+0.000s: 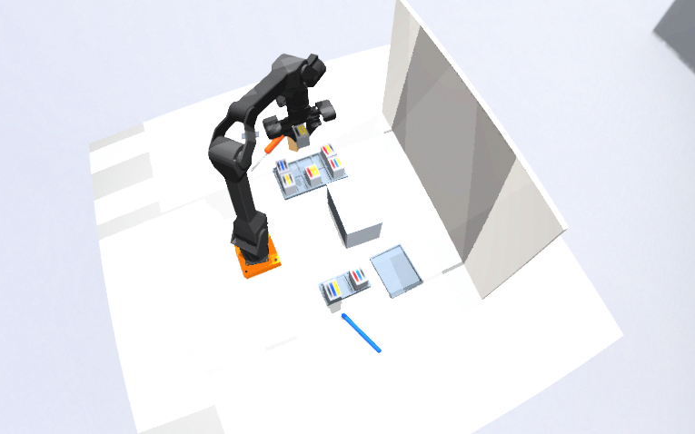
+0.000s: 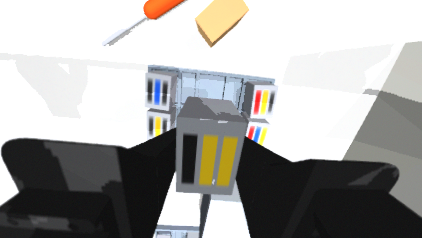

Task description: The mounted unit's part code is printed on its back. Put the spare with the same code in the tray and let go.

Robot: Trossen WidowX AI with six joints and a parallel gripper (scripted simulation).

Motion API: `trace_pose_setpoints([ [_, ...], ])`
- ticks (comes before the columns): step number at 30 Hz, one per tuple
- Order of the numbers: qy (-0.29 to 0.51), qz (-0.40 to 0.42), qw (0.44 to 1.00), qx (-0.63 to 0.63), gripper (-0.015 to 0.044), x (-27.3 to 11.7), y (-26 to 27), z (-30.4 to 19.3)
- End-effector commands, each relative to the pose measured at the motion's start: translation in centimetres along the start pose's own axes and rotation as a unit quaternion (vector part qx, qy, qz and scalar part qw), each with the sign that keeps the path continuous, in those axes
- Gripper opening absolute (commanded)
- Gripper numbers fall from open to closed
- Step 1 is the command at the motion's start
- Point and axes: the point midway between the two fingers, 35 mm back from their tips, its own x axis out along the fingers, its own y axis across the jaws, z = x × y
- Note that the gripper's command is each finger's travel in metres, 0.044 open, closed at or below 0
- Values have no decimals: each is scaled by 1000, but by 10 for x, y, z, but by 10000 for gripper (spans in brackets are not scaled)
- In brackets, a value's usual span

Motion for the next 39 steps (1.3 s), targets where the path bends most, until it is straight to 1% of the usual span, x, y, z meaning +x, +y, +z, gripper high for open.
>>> trace_pose_setpoints([
  [1, -3, -5, 1000, -3, 0, -19, 2, -2],
  [6, -3, -6, 1000, -2, 0, -19, 1, -3],
  [11, -1, -8, 1000, 4, 0, -19, -15, -17],
  [25, 5, -12, 1000, 7, 0, -22, -69, -75],
  [39, 10, -12, 1000, 5, 0, -25, -109, -148],
])
